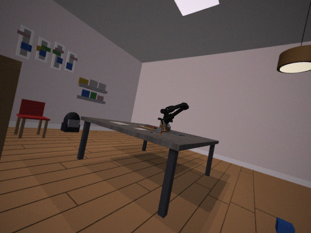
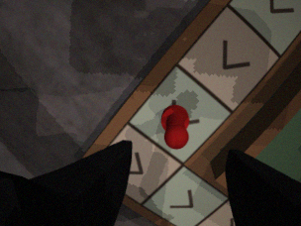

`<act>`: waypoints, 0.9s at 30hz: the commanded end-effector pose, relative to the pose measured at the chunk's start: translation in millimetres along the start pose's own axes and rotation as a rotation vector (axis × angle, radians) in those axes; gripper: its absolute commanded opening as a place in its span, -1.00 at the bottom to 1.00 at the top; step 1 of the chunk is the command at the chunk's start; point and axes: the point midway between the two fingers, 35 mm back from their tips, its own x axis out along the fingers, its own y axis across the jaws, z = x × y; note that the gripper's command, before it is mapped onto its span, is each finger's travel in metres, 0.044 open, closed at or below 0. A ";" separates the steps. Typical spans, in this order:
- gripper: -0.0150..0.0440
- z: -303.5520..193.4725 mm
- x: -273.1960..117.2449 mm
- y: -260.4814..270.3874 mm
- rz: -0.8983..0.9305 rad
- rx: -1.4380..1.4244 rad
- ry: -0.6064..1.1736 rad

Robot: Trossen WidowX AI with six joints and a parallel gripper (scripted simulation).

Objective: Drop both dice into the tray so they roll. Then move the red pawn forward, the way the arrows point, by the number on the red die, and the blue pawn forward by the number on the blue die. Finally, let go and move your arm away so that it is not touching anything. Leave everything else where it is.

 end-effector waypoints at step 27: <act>-0.17 -0.2 38.4 1.6 0.008 0.006 -0.004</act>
